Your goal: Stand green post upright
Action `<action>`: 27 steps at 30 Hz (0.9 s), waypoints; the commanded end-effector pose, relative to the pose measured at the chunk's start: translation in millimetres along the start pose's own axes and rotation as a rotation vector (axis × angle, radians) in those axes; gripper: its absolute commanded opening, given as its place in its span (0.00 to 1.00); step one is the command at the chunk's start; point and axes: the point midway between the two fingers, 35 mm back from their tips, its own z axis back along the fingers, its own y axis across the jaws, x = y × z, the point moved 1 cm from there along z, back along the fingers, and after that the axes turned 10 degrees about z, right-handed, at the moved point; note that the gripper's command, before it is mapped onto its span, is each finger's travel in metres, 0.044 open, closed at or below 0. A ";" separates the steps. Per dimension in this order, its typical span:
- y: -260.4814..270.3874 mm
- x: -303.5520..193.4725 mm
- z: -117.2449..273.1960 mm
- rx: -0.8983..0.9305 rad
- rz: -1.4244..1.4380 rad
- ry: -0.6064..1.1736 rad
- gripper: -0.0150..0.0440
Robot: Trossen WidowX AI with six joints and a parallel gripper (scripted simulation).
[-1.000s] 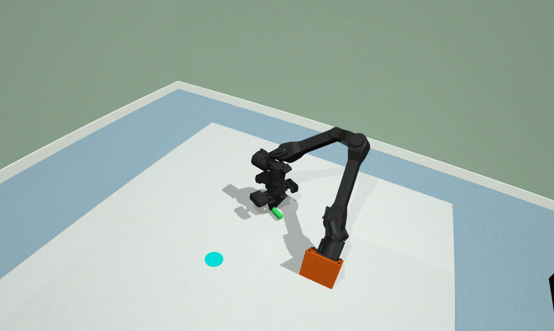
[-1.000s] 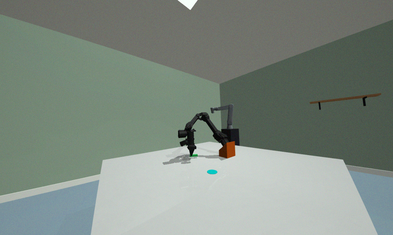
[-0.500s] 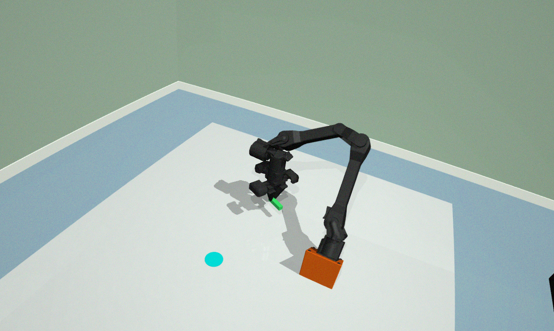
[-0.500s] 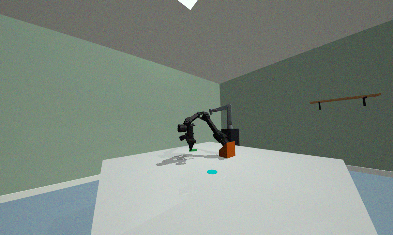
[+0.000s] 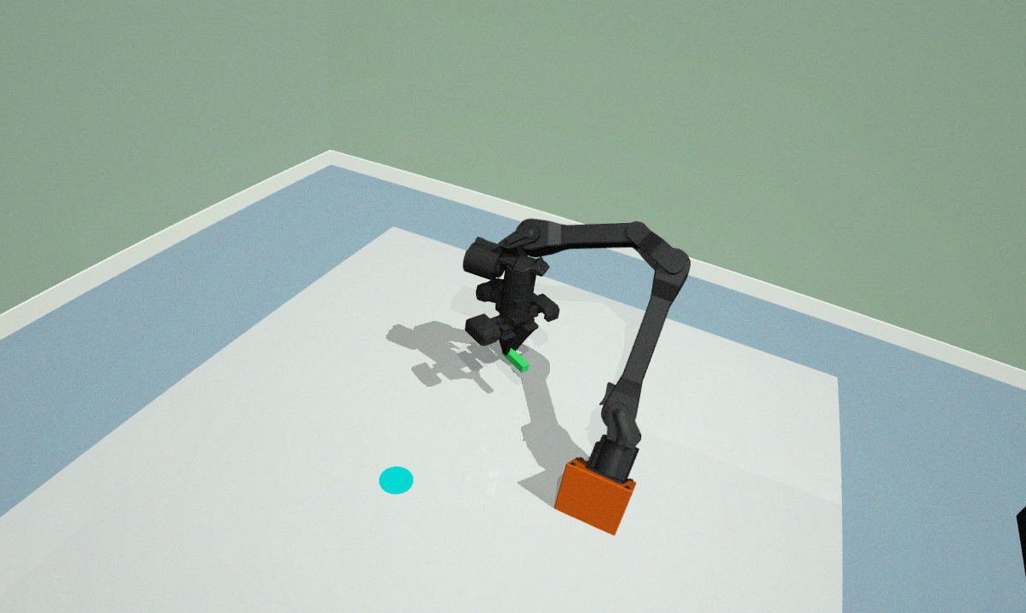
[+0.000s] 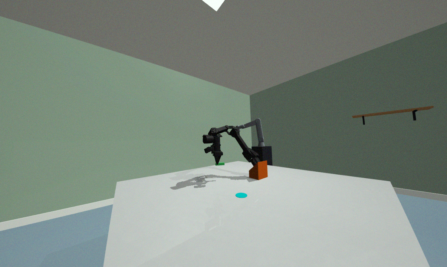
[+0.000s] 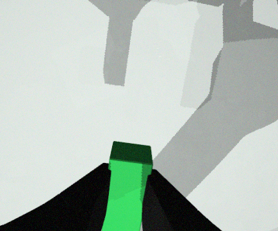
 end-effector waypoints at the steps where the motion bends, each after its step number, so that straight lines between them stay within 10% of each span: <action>1: -2.2 -1.6 11.1 -0.008 -0.004 -0.004 0.29; 27: 57.8 18.3 22.2 0.019 0.323 -0.020 0.29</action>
